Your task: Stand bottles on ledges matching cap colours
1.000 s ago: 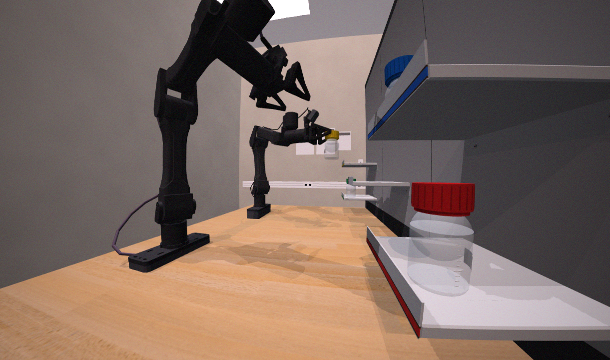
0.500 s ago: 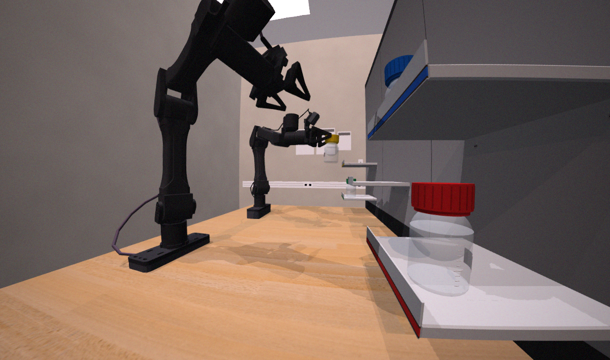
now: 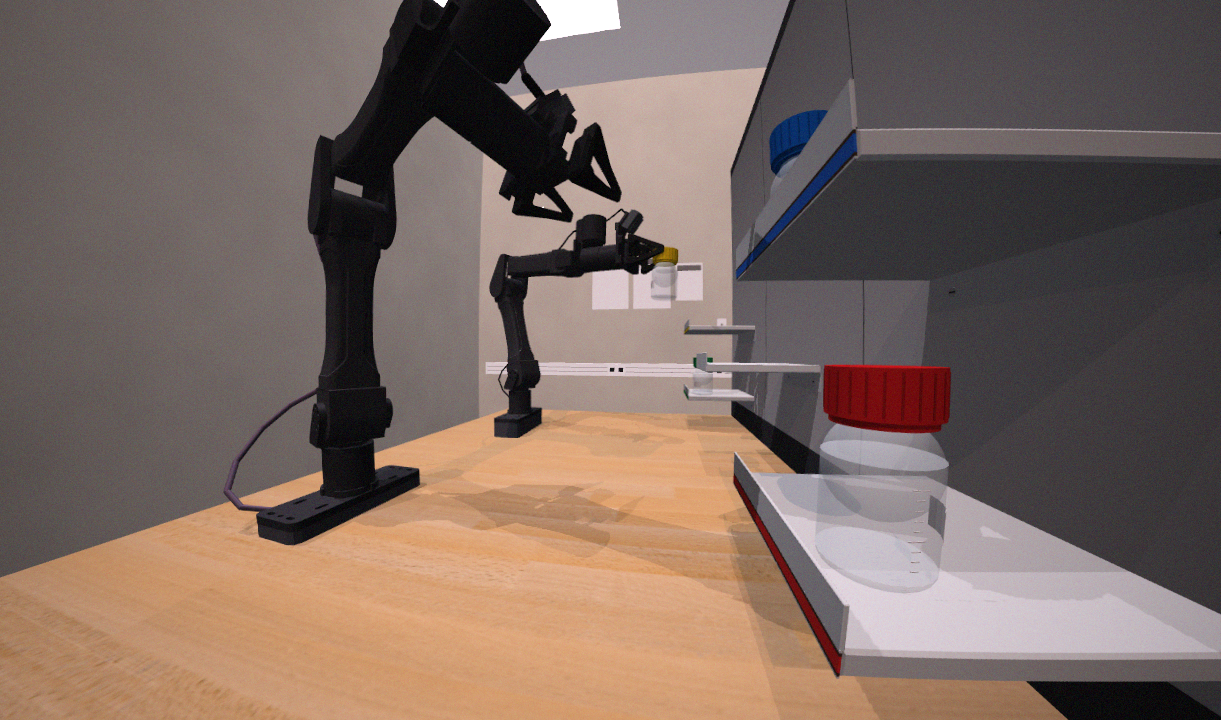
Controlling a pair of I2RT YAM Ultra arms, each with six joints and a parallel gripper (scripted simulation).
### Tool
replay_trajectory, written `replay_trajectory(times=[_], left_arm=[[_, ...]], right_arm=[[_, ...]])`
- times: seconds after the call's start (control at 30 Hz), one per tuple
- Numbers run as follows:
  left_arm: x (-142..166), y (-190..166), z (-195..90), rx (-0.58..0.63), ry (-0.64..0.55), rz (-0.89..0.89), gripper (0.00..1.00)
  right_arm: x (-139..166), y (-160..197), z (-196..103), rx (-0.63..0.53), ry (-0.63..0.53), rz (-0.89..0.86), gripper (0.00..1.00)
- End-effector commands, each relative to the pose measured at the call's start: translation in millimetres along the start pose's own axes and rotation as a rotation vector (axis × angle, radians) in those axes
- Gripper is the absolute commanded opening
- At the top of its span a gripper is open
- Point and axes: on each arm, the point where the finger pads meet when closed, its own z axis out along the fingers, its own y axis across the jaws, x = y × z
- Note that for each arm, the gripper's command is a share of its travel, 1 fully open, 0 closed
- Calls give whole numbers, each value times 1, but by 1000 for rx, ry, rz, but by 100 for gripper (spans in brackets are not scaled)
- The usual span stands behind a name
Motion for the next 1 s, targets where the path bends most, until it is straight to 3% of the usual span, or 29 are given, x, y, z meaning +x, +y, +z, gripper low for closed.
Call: replay_trajectory(times=[0.0,0.17,0.23,0.7,0.97], left_arm=[[-17,14,-16,152,-29,-7,50],[-16,69,-18,160,-36,-5,50],[-16,69,-18,160,-36,-5,50],[-16,298,-64,-12,-37,10,50],[-10,327,-70,-48,5,7,50]], right_arm=[[-7,3,-3,-7,-17,-7,89],[-7,3,-3,-7,-17,-7,89],[-7,3,-3,-7,-17,-7,89],[-7,3,-3,-7,-17,-7,89],[-7,3,-3,-7,-17,-7,89]])
